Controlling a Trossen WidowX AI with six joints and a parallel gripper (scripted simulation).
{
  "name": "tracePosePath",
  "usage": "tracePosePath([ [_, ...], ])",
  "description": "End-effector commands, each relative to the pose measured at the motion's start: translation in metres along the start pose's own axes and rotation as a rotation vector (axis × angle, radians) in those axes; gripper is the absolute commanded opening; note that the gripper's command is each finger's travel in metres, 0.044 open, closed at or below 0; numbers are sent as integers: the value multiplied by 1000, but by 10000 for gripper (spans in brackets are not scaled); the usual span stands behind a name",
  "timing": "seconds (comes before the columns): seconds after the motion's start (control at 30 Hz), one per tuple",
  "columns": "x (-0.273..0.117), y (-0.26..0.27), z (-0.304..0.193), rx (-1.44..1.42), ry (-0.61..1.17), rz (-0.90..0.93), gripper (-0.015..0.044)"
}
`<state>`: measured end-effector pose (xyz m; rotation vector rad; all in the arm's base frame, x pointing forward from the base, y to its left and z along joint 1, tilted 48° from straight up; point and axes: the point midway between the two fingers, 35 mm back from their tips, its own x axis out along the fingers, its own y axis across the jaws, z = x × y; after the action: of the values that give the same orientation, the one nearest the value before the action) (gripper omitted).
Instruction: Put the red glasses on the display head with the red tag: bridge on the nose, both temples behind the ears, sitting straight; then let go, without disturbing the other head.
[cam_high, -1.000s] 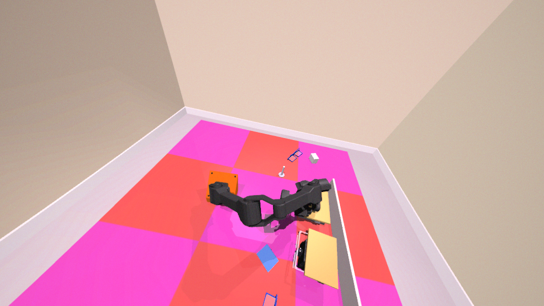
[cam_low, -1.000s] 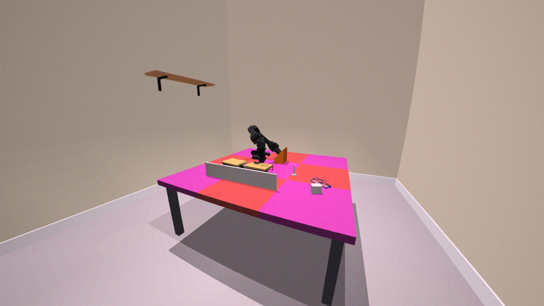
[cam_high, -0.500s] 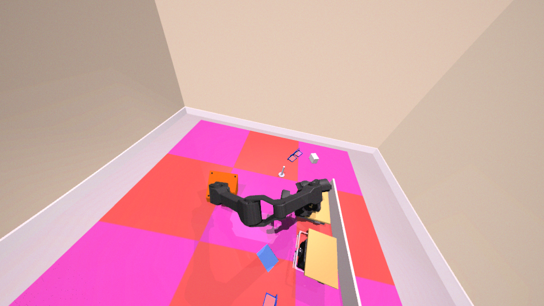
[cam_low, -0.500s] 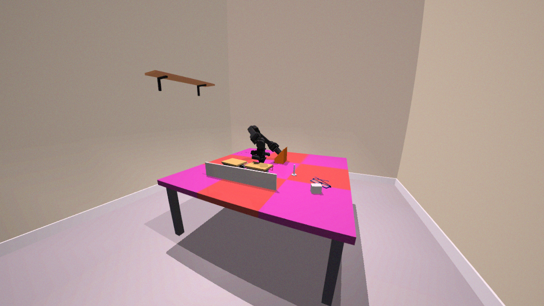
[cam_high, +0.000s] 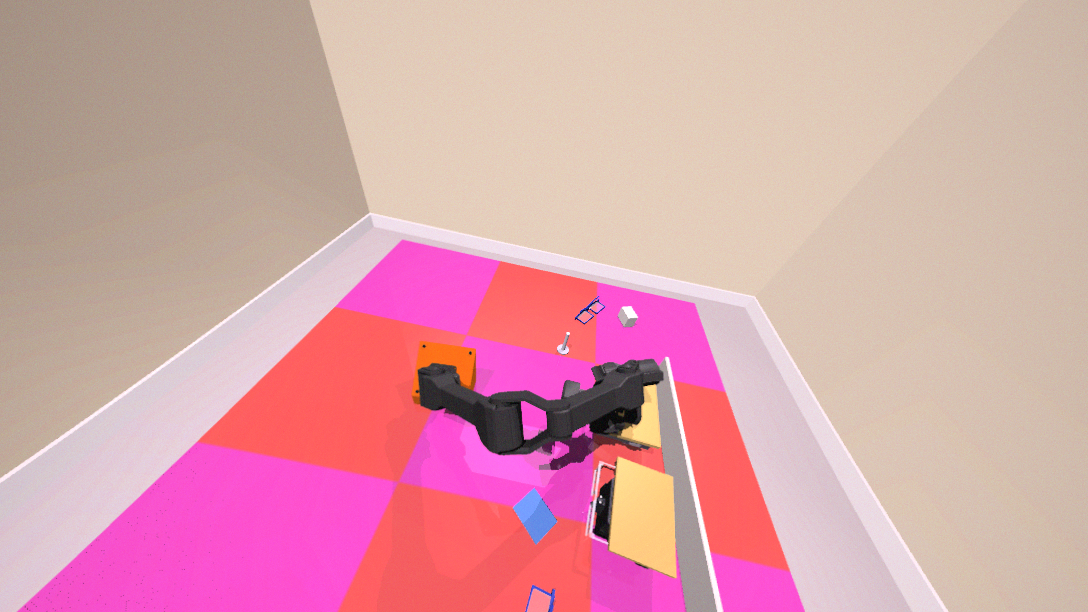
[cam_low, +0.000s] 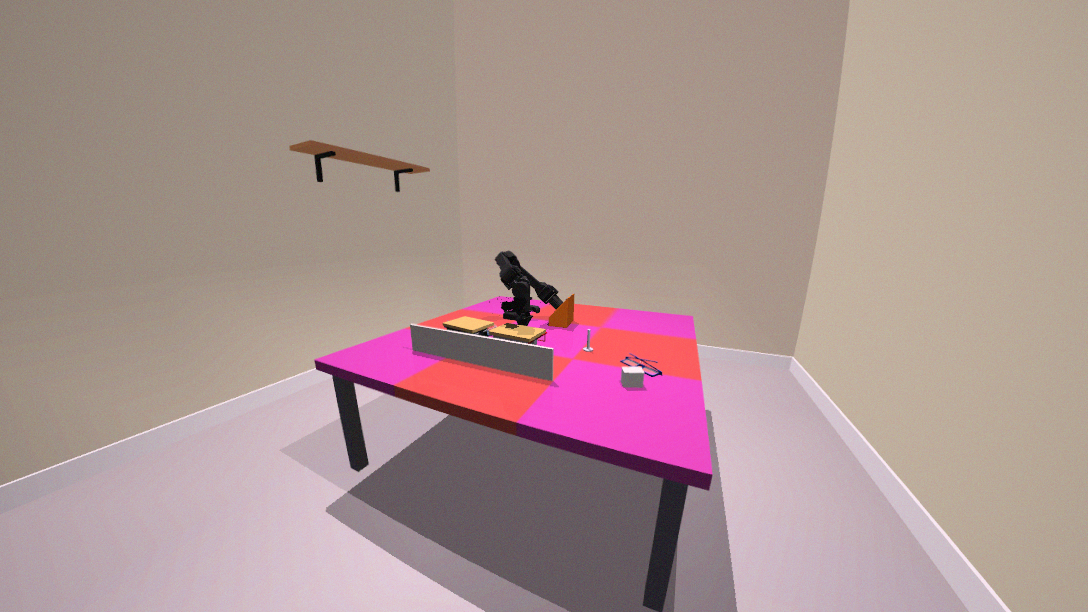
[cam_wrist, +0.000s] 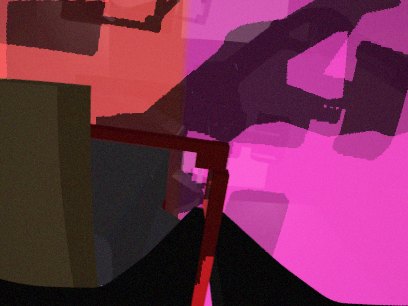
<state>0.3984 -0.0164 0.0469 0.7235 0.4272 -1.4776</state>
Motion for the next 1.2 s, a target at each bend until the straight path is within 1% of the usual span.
tracePosePath([
  [0.0,3,-1,1,-7,-5,1,0],
  [0.13,3,0,1,-7,-5,1,0],
  [0.27,2,0,0,0,0,-1,105],
  [0.57,0,0,0,-1,0,-3,107],
  [0.8,-29,2,0,-7,-5,-54,107],
  [0.97,-30,2,0,-7,-5,-56,107],
  [1.17,-37,-23,0,-9,-5,-57,107],
])
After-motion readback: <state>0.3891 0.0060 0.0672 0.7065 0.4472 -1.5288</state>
